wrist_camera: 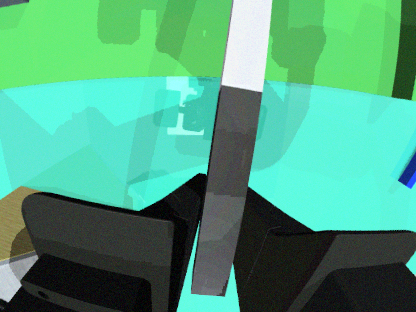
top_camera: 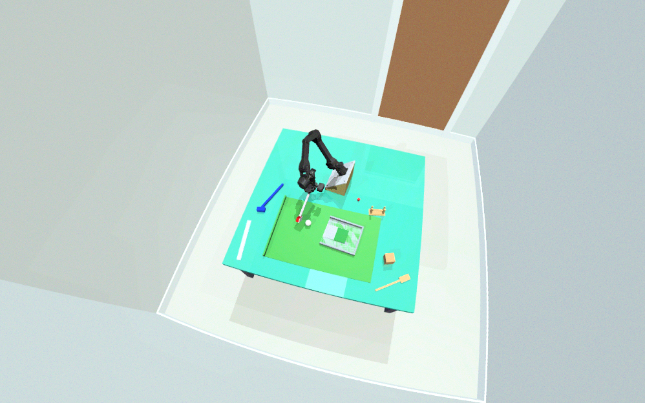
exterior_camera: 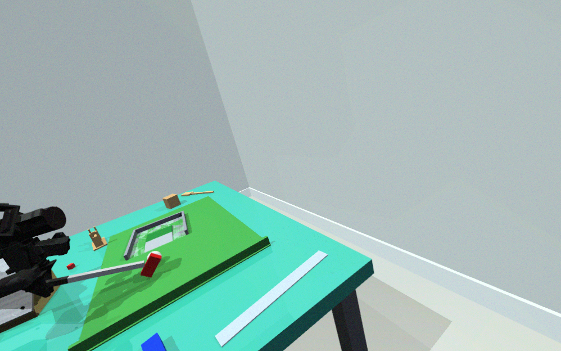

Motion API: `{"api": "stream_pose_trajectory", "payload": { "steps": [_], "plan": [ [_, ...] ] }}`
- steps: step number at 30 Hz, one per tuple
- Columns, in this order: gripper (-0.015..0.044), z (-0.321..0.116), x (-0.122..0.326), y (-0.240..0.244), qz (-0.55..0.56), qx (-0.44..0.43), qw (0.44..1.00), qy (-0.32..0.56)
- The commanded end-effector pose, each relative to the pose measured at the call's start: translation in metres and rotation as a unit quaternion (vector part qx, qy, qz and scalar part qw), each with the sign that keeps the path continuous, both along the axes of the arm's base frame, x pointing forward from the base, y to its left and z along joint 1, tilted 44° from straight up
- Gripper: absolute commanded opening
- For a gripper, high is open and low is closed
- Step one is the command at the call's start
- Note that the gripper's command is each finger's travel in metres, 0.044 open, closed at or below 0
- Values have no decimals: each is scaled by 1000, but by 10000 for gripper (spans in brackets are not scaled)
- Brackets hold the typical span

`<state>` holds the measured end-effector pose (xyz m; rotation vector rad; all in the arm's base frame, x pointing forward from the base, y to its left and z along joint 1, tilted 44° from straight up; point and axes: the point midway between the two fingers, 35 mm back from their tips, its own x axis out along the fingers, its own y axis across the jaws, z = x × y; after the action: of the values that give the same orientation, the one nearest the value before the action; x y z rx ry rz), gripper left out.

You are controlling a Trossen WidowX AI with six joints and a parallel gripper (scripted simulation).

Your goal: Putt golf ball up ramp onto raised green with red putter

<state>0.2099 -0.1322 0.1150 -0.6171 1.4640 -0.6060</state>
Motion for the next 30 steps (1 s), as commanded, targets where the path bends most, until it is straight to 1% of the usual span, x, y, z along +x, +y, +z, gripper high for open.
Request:
{"api": "stream_pose_trajectory", "payload": {
  "steps": [1, 10, 17, 22, 27, 30],
  "plan": [
    [0, 1, 0, 0, -1, 0, 1000, -1],
    [0, 19, 1, -22, 2, 1, 1000, -2],
    [0, 15, 0, -19, -3, 0, 1000, 0],
    [0, -26, 10, 21, -1, 13, 1000, -1],
    [0, -68, 4, 65, 1, 9, 1000, 0],
    [0, -79, -1, 76, 2, 4, 1000, -1]
  ]
}}
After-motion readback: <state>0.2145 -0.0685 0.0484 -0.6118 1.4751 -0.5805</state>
